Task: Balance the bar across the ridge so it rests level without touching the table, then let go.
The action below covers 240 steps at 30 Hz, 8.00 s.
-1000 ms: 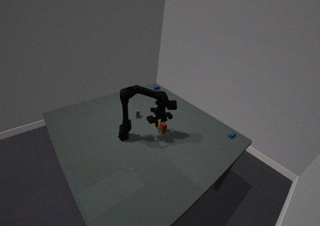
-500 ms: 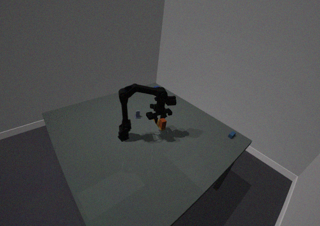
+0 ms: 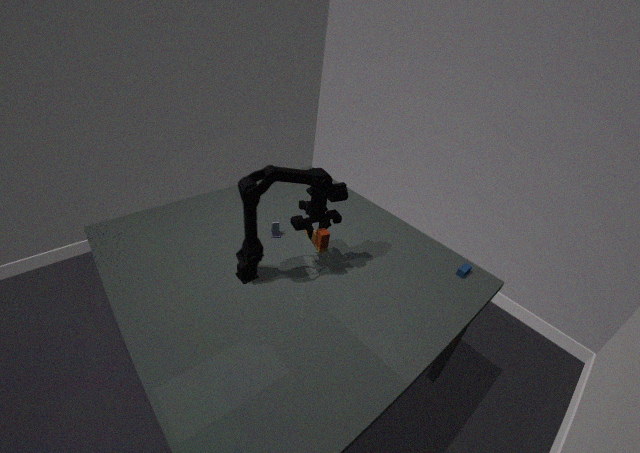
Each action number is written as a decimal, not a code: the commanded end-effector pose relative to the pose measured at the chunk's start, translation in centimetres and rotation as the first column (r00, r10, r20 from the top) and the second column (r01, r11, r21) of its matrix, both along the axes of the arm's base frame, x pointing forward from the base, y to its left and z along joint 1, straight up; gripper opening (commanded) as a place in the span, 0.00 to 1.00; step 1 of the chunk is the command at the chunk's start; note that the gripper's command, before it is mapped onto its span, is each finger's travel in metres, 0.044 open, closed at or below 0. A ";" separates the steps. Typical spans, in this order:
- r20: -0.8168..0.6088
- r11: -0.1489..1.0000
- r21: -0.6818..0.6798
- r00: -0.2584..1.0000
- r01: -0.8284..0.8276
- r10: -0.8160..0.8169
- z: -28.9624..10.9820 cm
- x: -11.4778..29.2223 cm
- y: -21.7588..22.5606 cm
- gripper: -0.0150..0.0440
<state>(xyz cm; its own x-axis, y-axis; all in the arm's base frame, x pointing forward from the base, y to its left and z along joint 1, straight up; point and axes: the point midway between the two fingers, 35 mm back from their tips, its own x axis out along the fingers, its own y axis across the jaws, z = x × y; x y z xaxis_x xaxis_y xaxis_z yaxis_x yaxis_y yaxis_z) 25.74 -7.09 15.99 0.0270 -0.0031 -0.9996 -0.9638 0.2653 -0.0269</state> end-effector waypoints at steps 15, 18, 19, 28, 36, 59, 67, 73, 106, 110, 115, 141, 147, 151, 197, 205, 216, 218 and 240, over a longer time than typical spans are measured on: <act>0.000 0.999 0.003 0.999 0.049 -0.049 0.2 2.1 5.8 0.25; 0.000 0.998 0.004 0.998 0.057 -0.057 0.2 2.4 6.8 0.25; 0.000 0.998 0.005 0.998 0.059 -0.059 0.2 2.4 7.2 0.25; 0.000 0.997 0.009 0.997 0.082 -0.082 0.3 2.8 10.4 0.25; 0.000 0.995 0.012 0.995 0.102 -0.102 0.3 2.8 13.3 0.25; -0.004 0.987 0.021 0.987 0.161 -0.161 0.4 1.3 21.8 0.25; -0.005 0.983 0.024 0.984 0.181 -0.181 0.4 0.2 24.7 0.25; -0.007 0.981 0.026 0.981 0.192 -0.191 0.4 -0.4 26.2 0.25; -0.007 0.981 0.026 0.981 0.192 -0.192 -4.0 -0.3 26.2 0.25; -0.007 0.981 0.026 0.981 0.192 -0.192 -3.9 -0.3 26.2 0.25; -0.007 0.981 0.026 0.981 0.192 -0.192 -3.9 -0.3 26.2 0.25; -0.007 0.981 0.026 0.981 0.192 -0.192 -4.1 -0.3 26.2 0.25; -0.007 0.981 0.026 0.981 0.192 -0.192 -4.2 -0.3 26.2 0.25; -0.007 0.981 0.026 0.981 0.192 -0.192 -4.2 -0.3 26.2 0.25; -0.007 0.981 0.026 0.981 0.192 -0.192 -4.6 -0.3 26.2 0.25; -0.007 0.981 0.026 0.981 0.192 -0.192 -4.7 -0.3 26.2 0.25; -0.007 0.981 0.026 0.981 0.192 -0.192 -4.8 -0.3 26.2 0.25; -0.007 0.981 0.026 0.981 0.192 -0.192 -4.8 -0.3 26.2 0.25; -0.007 0.981 0.026 0.981 0.192 -0.192 -5.0 -0.3 26.2 0.25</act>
<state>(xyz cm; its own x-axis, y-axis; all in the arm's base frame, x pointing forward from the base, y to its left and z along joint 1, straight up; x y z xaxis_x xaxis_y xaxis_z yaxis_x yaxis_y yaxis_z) 25.38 19.10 11.19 0.0234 0.0184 -0.9996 -0.8951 0.4456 -0.0127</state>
